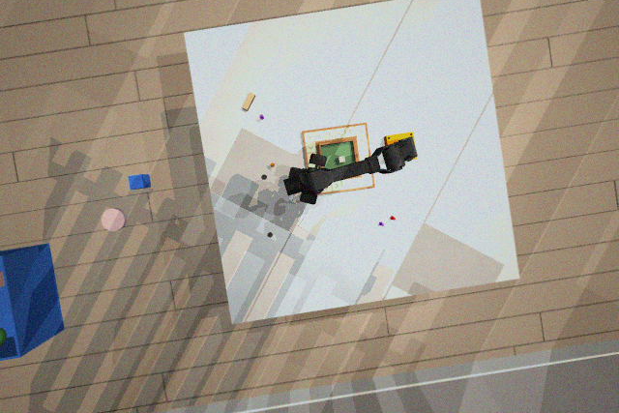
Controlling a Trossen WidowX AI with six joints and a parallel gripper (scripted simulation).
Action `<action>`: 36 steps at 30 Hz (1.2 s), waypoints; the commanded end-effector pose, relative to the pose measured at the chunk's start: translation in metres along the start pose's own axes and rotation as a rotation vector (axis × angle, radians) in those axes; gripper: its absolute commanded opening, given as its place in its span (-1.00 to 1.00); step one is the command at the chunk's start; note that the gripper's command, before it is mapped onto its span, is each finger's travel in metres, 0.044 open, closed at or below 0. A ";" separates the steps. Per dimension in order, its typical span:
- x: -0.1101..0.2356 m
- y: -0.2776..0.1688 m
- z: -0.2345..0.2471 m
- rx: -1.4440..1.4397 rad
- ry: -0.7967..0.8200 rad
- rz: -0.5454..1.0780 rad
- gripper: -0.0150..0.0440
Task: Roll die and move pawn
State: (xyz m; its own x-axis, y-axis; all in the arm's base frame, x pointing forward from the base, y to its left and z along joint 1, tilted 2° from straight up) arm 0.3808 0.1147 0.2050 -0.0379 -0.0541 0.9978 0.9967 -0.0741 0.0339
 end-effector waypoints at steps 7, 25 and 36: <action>-0.023 -0.020 0.042 -0.004 0.000 0.013 -0.49; -0.061 -0.021 0.042 -0.004 0.000 0.013 -0.49; -0.075 -0.021 0.042 -0.004 0.000 0.013 -0.49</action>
State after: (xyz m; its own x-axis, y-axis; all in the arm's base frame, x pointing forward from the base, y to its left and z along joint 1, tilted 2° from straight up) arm 0.3673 0.1628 0.1378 -0.0351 -0.0597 0.9976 0.9969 -0.0719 0.0308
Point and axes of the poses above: the point midway between the two fingers, 35 mm back from their tips, its own x axis back along the fingers, its own z axis across the jaws, y = z × x, the point moved 10 cm from there along x, back along the fingers, and after that the axes turned 10 degrees about x, right-handed, at the moved point
